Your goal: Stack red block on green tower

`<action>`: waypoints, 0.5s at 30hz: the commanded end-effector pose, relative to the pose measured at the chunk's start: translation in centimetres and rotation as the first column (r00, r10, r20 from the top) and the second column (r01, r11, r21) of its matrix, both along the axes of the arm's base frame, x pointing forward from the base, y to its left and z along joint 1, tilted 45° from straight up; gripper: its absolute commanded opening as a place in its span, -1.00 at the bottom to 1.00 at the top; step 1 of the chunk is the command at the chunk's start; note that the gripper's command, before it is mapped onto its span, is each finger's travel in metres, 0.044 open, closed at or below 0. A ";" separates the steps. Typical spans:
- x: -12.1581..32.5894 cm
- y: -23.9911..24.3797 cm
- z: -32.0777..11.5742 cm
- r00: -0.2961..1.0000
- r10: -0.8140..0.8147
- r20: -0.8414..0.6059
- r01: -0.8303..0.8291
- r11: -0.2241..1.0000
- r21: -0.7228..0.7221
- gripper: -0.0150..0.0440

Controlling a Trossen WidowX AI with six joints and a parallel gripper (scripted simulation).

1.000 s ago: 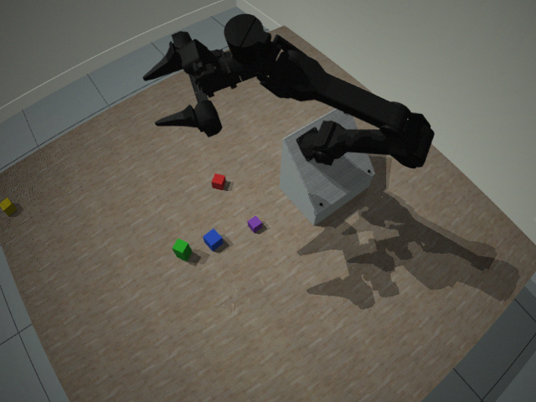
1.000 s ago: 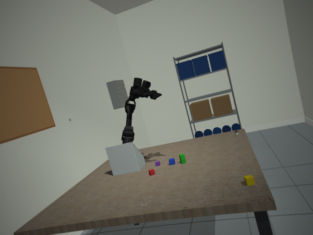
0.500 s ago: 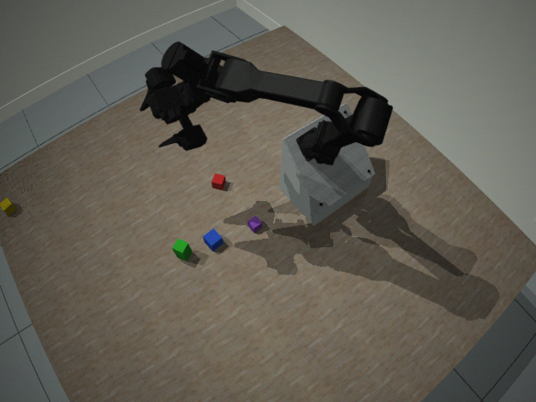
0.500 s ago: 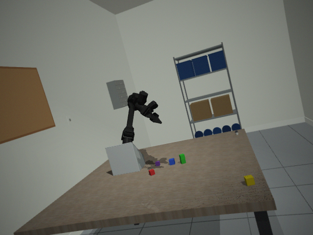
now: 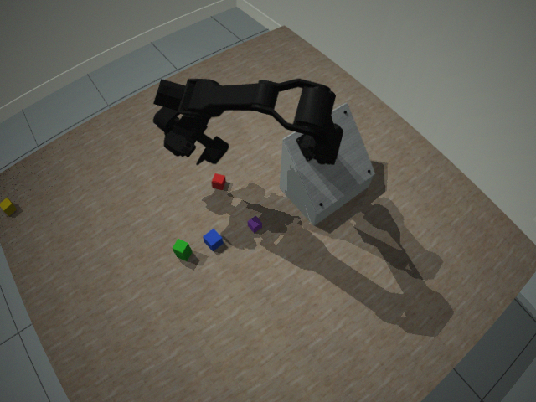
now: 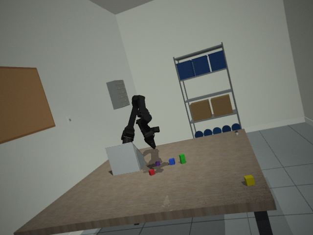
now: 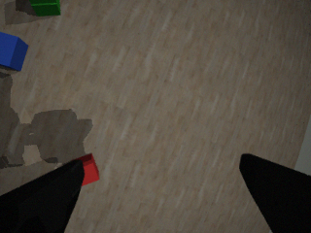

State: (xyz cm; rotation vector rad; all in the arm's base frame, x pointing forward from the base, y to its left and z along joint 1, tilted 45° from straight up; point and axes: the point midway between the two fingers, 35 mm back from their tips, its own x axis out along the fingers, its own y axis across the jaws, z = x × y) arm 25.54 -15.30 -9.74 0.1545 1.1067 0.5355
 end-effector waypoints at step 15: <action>-6.1 8.0 -4.6 0.925 0.378 -0.037 -0.366 0.913 0.180 1.00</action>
